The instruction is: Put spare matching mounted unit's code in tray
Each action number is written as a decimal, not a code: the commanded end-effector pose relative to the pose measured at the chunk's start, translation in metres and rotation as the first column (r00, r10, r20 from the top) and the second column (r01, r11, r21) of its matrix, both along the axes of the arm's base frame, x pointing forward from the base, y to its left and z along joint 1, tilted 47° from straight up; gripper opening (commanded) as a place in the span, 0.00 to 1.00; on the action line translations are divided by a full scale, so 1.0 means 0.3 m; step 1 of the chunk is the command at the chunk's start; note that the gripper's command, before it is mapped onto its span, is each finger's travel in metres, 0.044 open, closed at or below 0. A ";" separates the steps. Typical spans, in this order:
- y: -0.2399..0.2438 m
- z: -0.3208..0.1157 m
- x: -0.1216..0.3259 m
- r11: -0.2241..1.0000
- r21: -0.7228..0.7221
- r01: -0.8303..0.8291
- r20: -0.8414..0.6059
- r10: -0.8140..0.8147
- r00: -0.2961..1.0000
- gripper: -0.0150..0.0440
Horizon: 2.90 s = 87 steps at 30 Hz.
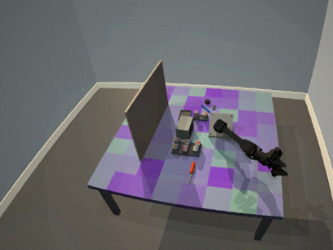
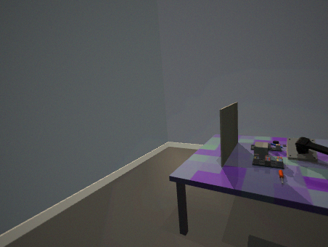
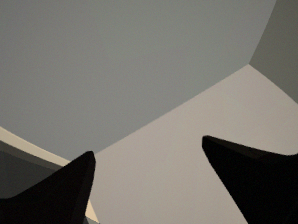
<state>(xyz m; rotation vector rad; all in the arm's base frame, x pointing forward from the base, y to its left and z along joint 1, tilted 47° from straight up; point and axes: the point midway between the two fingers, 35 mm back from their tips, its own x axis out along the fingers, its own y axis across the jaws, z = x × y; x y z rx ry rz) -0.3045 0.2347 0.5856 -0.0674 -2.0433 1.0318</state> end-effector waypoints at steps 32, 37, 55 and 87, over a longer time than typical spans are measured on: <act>-0.648 0.438 0.915 0.745 0.296 0.598 -0.742 -0.215 0.635 1.00; -0.708 0.436 1.010 0.717 0.265 0.645 -0.799 -0.212 0.563 1.00; -1.137 0.199 1.704 0.609 -0.028 0.793 -1.000 -0.020 -0.021 1.00; -1.392 -1.221 2.358 0.882 -0.445 -0.156 -0.013 -0.181 -0.983 1.00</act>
